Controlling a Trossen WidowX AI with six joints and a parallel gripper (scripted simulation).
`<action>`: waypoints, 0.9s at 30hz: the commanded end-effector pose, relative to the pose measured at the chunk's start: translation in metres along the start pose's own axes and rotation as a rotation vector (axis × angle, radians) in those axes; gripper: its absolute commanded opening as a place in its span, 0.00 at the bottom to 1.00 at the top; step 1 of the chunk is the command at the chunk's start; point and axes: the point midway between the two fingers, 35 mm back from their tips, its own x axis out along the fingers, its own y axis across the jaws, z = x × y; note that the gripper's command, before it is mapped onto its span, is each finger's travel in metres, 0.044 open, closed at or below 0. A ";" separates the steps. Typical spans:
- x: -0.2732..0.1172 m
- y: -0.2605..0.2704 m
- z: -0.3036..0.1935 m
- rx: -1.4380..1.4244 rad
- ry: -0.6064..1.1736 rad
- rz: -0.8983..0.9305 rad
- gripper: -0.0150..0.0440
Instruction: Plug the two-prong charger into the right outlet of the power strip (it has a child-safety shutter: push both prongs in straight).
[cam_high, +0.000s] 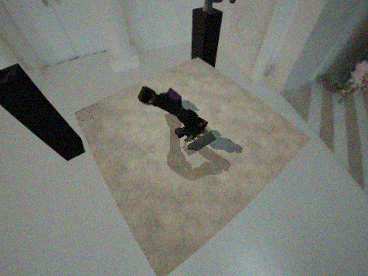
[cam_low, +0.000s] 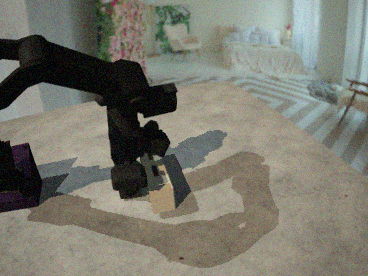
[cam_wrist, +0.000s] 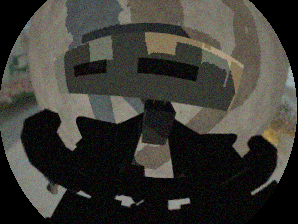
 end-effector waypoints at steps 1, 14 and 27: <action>-0.001 -0.001 0.002 -0.006 -0.002 -0.003 0.25; -0.001 -0.001 0.006 -0.005 -0.003 -0.003 0.25; -0.001 -0.001 0.010 -0.005 -0.003 -0.003 0.25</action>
